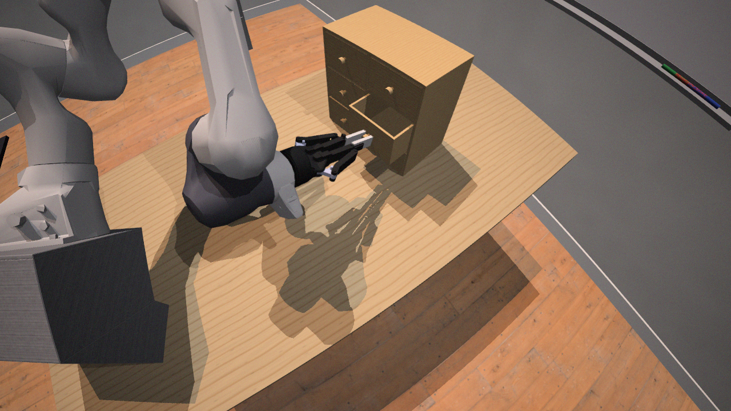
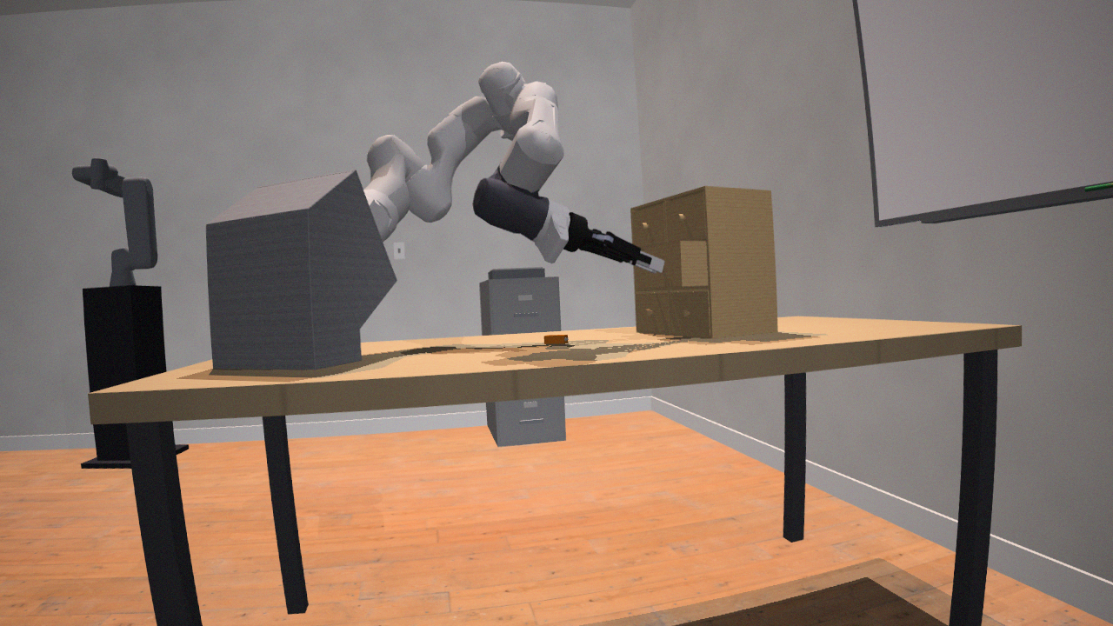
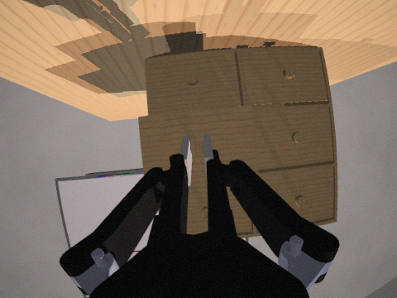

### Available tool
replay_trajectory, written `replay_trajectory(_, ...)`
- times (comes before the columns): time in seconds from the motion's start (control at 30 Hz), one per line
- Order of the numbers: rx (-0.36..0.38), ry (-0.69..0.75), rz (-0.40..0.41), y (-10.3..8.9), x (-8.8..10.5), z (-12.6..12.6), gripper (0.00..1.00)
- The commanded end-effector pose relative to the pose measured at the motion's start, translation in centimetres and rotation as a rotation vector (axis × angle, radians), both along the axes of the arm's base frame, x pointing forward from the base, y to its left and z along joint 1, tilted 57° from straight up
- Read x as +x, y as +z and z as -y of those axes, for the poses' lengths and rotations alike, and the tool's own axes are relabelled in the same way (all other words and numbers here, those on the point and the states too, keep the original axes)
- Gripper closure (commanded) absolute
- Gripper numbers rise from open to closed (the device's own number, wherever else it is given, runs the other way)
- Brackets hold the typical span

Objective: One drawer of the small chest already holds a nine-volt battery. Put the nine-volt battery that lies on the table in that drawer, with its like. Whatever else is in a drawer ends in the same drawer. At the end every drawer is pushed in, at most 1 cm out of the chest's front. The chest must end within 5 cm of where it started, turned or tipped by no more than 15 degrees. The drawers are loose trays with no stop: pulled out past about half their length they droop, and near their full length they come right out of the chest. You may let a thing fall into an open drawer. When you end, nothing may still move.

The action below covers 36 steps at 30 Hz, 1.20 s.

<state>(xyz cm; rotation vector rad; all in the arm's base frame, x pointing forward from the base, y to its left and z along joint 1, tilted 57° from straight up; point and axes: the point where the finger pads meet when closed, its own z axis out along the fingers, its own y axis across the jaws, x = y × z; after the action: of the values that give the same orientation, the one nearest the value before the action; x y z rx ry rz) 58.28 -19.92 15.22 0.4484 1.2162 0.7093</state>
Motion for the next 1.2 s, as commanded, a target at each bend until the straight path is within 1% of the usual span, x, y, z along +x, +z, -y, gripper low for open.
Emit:
replay_trajectory(0.0, -0.003, -0.001, 0.002, 0.0, -0.2, 0.0, 0.92)
replay_trajectory(0.13, -0.003, -0.001, 0.002, 0.0, -0.2, 0.0, 0.92)
replay_trajectory(0.3, -0.003, -0.001, 0.002, 0.0, -0.2, 0.0, 0.85)
replay_trajectory(0.4, -0.003, -0.001, 0.002, 0.0, -0.2, 0.0, 0.85)
replay_trajectory(0.5, -0.003, -0.001, 0.002, 0.0, -0.2, 0.0, 0.8)
replay_trajectory(0.73, -0.003, -0.001, 0.002, -0.1, -0.2, 0.0, 0.8)
replay_trajectory(0.8, -0.003, -0.001, 0.002, -0.2, -0.5, -0.1, 0.8)
replay_trajectory(0.9, -0.003, -0.001, 0.002, -0.8, -1.5, -0.3, 0.8)
replay_trajectory(0.97, -0.003, -0.001, 0.002, -0.8, -1.5, -0.3, 0.8)
replay_trajectory(1.17, -0.003, -0.001, 0.002, -2.3, -3.8, -0.8, 0.8)
